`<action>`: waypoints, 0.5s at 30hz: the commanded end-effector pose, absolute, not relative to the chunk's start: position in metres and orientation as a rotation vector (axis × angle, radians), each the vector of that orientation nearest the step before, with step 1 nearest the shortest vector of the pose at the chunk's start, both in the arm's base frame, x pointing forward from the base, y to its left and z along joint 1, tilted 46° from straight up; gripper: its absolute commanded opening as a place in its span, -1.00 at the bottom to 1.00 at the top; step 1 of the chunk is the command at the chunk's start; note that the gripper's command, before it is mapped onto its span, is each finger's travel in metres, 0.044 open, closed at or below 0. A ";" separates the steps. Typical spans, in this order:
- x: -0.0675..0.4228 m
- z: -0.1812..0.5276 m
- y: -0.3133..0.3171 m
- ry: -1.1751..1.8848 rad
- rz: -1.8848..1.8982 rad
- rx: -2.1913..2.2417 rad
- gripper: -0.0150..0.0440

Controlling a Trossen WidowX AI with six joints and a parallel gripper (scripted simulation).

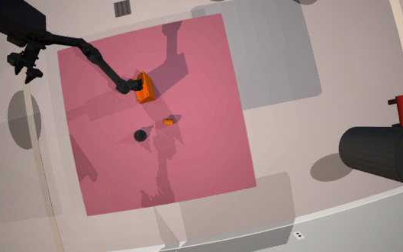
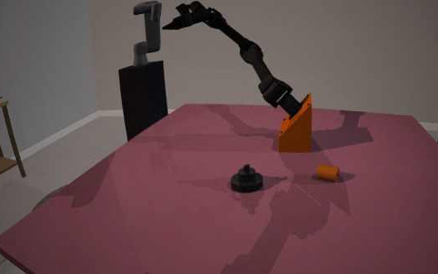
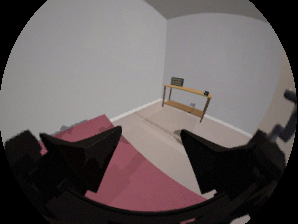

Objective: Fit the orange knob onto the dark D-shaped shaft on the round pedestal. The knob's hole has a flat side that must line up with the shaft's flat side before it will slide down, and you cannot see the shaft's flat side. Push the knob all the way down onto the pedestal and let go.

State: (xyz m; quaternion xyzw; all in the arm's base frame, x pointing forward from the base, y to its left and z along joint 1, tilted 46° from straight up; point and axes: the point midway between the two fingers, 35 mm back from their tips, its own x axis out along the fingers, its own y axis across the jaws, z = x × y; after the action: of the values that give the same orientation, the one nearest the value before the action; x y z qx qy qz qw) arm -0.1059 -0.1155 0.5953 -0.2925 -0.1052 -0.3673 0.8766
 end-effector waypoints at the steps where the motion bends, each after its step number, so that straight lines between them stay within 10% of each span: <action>1: -0.103 0.596 -0.115 -0.216 -0.763 -0.612 0.95; 15: 0.099 0.584 -0.079 0.088 -0.522 -0.698 1.00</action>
State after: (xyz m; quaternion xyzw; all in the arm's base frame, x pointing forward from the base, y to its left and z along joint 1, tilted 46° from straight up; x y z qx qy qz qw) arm 0.0465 -0.0912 0.5958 -0.3287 0.0015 -0.2823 0.9013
